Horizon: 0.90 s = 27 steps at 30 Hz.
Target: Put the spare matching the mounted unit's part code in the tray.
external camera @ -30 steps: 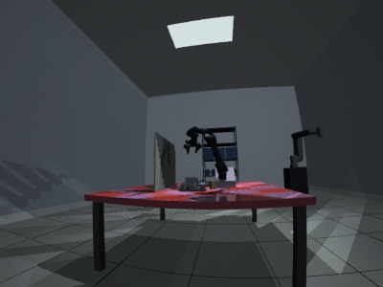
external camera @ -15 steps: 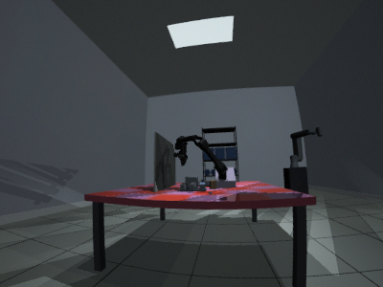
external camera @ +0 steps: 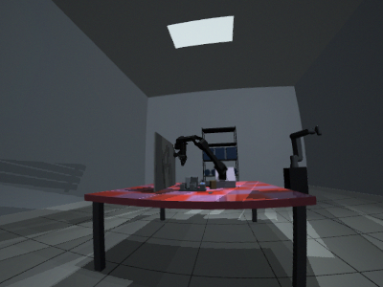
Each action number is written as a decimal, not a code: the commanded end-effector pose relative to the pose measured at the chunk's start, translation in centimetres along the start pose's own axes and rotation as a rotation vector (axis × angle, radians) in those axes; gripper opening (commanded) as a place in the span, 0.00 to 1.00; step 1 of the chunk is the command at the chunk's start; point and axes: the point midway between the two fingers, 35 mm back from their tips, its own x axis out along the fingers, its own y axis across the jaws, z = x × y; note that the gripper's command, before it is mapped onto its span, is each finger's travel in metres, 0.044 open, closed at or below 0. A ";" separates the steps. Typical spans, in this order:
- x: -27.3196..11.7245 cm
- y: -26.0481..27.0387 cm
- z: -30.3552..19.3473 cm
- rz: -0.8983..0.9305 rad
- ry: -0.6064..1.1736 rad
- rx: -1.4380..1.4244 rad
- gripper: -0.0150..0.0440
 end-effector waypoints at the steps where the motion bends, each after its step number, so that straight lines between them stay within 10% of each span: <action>1: 0.1 0.1 0.1 0.006 -0.001 -0.004 1.00; 27: 4.4 27.2 -17.1 0.079 -0.004 -1.472 1.00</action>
